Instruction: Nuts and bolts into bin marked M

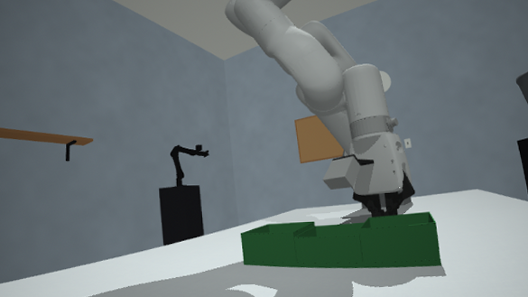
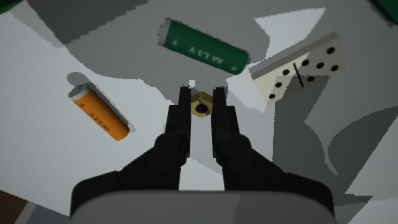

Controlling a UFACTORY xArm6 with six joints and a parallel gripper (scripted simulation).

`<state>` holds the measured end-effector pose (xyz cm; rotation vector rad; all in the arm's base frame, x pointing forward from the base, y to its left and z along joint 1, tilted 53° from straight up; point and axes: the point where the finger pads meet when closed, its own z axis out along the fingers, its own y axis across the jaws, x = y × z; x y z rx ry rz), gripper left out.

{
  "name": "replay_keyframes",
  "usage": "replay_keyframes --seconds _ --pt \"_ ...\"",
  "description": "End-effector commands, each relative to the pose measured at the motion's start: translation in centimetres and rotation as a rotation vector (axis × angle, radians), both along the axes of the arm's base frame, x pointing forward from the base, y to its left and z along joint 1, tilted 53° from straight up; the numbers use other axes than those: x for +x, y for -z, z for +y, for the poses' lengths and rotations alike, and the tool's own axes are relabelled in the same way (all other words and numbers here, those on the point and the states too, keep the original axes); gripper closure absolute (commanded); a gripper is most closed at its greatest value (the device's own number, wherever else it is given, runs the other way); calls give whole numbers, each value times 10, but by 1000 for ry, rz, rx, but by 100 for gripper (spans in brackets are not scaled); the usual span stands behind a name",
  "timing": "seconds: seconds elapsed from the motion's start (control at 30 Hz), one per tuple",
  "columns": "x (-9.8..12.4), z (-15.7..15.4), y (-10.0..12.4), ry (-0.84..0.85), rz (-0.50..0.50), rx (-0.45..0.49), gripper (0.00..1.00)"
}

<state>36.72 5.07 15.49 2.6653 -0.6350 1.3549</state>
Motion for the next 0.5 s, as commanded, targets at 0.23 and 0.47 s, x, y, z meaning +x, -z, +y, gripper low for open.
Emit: replay_keyframes --seconds 0.23,0.47 --pt "0 0 0 -1 -1 1 100" --pt "-7 3 -6 -1 -1 1 100"
